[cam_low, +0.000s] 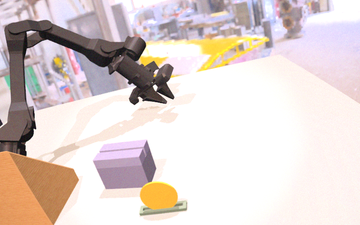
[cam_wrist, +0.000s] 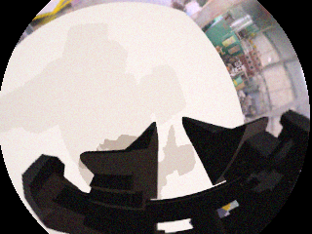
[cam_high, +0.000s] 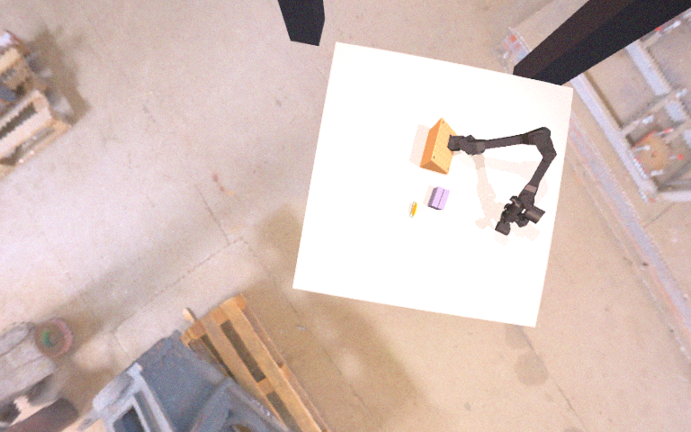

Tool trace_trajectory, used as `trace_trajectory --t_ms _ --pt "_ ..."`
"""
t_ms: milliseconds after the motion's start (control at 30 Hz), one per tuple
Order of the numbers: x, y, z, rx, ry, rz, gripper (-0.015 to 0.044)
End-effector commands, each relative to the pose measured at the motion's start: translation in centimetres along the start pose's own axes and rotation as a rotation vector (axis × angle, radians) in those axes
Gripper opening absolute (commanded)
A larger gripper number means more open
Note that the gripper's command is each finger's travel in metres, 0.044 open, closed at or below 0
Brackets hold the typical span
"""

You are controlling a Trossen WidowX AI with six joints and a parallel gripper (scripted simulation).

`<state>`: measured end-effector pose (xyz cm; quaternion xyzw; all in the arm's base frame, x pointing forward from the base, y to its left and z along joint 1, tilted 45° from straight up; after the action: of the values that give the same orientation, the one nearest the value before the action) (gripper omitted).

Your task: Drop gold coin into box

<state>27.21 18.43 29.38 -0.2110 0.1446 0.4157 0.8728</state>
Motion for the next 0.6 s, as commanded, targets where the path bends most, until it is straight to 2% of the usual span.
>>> trace_trajectory --t_ms 0,300,567 --pt "1.0 -3.3 -2.5 0.034 0.096 -0.021 0.0161" --pt "1.7 -11.2 -9.8 0.191 0.395 0.013 0.0161" --pt "-1.7 -19.1 -20.7 0.511 0.627 0.115 0.0161"
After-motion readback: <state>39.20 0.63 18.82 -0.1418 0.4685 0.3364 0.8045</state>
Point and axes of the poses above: the point midway between the two fingers, 35 mm back from their tips, its own x axis out along the fingers, its own y axis across the jaws, z = x × y, the point moved 10 cm from there along -x, back along the fingers, and after that the axes turned 13 degrees about -x, right-handed, at the moved point
